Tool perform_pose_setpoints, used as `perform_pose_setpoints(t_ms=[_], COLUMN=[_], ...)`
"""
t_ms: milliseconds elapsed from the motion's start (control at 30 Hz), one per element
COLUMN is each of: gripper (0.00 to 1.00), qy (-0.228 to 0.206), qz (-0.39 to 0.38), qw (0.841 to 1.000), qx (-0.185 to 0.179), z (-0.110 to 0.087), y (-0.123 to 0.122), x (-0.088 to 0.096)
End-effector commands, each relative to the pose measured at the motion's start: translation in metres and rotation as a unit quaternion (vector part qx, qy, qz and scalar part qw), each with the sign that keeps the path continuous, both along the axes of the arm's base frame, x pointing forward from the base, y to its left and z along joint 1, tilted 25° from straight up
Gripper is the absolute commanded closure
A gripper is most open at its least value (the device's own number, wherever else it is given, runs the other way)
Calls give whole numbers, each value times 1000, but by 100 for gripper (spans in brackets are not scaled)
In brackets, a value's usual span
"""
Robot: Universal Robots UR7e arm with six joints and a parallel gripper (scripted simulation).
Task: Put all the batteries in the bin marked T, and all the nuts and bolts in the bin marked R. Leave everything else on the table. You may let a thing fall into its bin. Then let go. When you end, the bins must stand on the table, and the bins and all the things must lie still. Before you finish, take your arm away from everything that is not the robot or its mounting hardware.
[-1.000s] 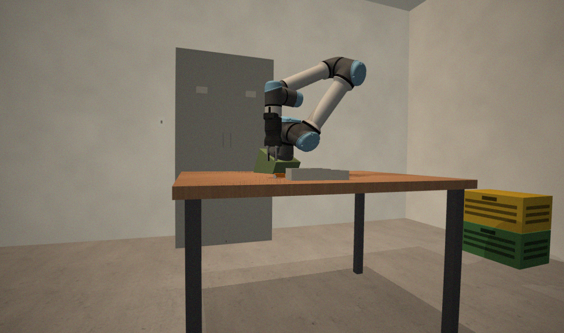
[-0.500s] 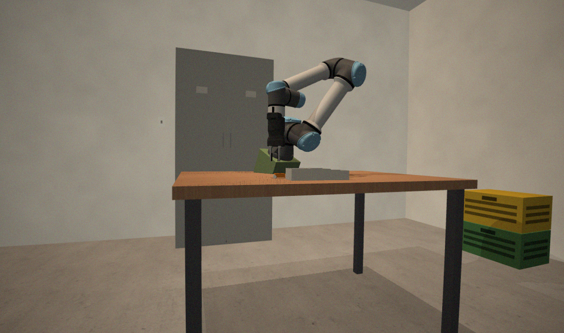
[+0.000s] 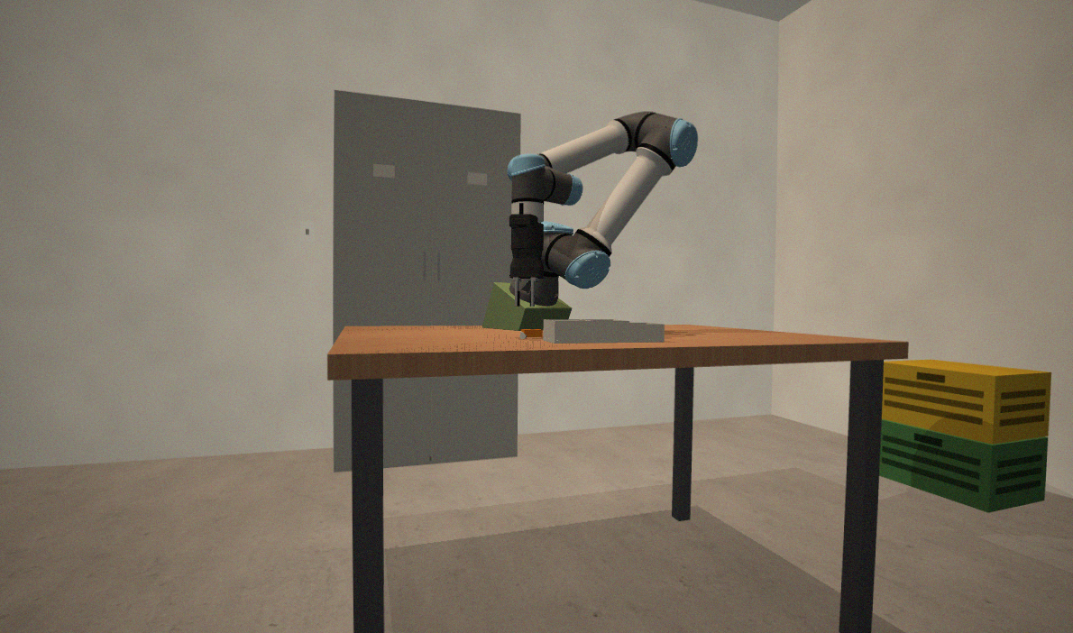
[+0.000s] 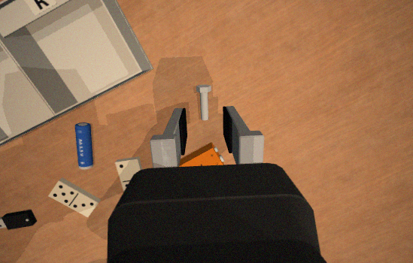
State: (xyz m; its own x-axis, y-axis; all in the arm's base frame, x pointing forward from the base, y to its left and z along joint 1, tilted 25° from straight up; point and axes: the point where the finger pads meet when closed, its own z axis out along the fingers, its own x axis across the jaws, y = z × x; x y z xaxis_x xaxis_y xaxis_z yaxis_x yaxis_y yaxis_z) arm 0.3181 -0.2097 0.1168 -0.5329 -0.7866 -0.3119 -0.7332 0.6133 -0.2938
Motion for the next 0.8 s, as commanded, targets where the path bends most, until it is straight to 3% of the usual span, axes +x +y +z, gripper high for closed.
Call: perform_pose_setpoints(t_ms=[0, 667, 767], gripper=[38, 38, 38], qy=[0, 0, 1], qz=[0, 0, 1], qw=[1000, 1000, 1000], qx=[0, 0, 3], z=[-1, -1, -14], y=[0, -1, 1], x=[-1, -1, 4])
